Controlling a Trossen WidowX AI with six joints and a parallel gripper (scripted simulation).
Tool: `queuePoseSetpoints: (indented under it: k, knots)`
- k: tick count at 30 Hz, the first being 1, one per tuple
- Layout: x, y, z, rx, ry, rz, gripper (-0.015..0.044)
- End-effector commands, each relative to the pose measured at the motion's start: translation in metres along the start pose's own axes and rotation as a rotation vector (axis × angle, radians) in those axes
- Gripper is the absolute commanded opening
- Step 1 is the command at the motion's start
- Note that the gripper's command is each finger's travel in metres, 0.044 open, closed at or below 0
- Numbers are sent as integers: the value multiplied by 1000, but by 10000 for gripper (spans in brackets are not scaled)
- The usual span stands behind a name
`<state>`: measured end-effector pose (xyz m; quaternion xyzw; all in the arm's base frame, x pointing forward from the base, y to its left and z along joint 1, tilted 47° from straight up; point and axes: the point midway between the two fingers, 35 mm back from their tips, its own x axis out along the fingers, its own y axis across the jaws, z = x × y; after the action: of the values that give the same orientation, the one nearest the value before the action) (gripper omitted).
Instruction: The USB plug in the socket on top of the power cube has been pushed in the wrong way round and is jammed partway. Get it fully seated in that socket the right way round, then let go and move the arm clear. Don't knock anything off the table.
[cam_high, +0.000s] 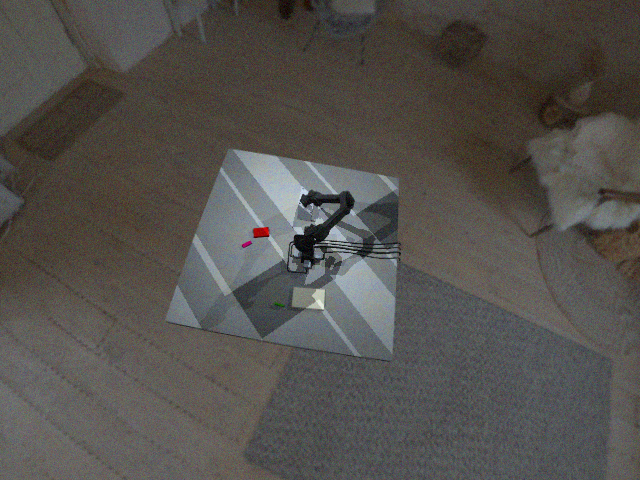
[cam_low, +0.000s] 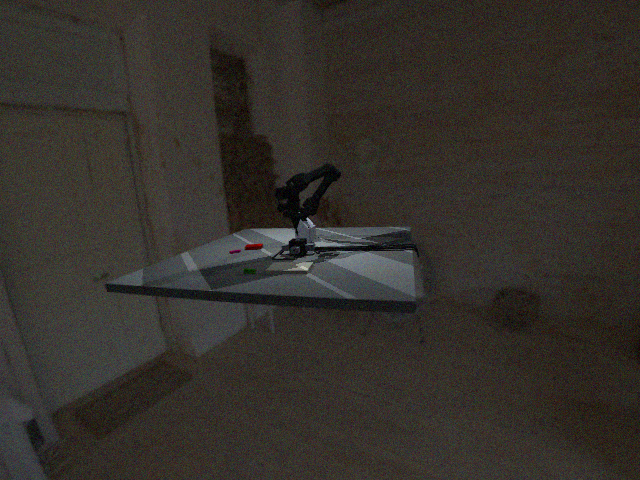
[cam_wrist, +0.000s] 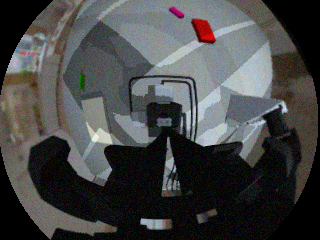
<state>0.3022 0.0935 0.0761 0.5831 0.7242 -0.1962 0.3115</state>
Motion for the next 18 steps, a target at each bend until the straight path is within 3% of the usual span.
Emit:
queuePoseSetpoints:
  k: [1,18]
  knots:
    - [-1,0,0,-17,-3,0,0]
    - [1,0,0,-431,1,-1,0]
